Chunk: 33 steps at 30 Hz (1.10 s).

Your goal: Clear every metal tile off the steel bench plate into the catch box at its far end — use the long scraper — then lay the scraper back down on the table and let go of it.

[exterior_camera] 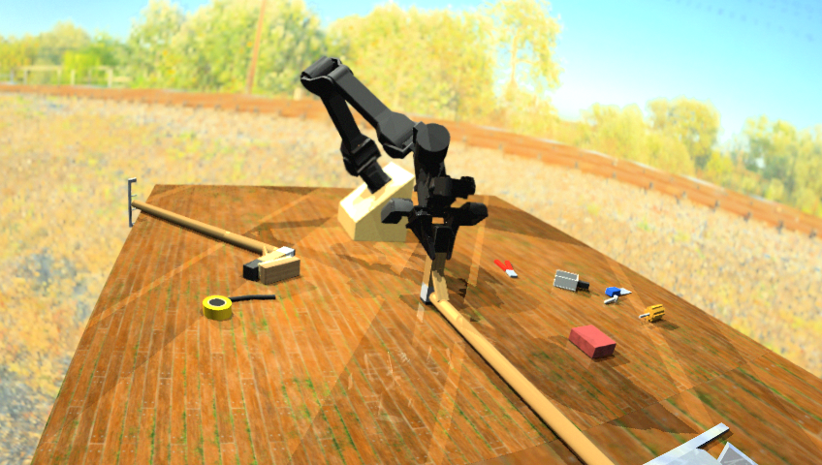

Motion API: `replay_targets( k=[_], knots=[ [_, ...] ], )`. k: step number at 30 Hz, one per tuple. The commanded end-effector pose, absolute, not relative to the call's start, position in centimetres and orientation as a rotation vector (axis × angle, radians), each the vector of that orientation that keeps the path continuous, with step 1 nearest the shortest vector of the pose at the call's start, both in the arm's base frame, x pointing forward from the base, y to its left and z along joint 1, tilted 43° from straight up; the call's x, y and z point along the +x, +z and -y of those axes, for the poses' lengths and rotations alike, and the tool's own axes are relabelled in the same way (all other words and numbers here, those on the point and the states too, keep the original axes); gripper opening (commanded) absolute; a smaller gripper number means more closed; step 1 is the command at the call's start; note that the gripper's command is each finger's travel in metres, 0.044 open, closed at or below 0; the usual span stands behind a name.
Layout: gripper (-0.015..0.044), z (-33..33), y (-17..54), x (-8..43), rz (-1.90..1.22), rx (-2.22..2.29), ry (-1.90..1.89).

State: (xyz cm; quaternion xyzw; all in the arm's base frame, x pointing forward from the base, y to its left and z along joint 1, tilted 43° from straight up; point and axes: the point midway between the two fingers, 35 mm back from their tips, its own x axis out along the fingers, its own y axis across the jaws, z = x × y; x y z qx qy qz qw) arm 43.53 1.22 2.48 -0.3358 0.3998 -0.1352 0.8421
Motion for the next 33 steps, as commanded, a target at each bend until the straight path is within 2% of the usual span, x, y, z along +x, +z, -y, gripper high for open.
replay_targets(
  k=[1,33],
  knots=[
    [0.0,-1.5,2.9,44.3,-0.831,-0.706,-0.281],
    [0.0,-2.0,3.1,48.1,-0.829,-0.705,-0.281]
  ],
)
